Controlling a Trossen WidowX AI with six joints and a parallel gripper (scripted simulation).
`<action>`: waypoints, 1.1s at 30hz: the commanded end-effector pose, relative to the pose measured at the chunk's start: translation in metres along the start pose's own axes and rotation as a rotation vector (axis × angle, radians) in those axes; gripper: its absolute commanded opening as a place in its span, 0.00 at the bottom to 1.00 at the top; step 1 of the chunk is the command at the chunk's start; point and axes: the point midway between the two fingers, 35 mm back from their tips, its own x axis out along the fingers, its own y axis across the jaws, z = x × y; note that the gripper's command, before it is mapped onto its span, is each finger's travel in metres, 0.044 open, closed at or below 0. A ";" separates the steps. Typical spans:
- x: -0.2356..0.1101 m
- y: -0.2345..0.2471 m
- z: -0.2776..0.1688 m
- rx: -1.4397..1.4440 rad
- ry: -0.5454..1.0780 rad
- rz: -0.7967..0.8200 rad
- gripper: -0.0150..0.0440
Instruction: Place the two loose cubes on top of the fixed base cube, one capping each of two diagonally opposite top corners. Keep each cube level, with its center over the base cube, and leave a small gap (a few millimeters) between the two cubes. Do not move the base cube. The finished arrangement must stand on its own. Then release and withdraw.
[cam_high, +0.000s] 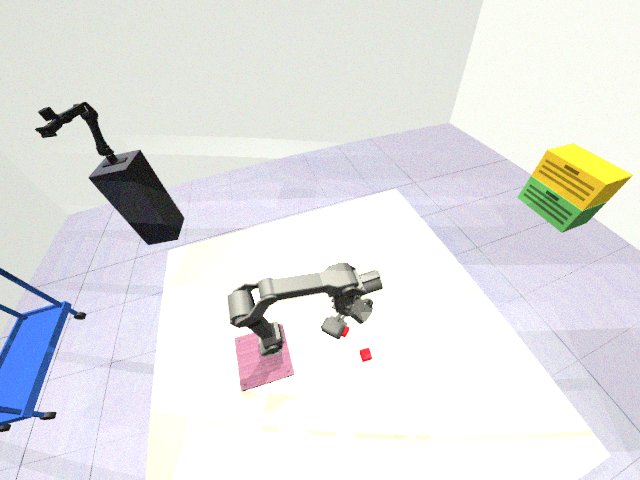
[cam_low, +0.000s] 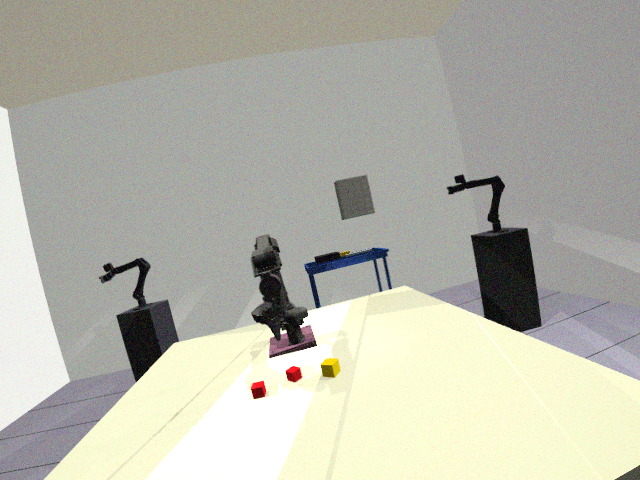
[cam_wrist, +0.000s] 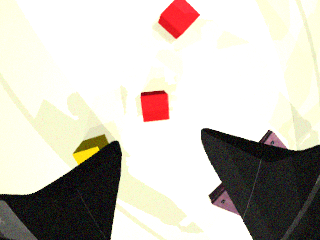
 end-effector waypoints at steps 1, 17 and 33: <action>-0.002 -0.003 -0.003 0.028 0.017 0.000 0.70; 0.066 -0.003 -0.004 0.028 0.017 0.000 0.70; 0.091 -0.002 -0.004 0.026 0.018 0.000 0.70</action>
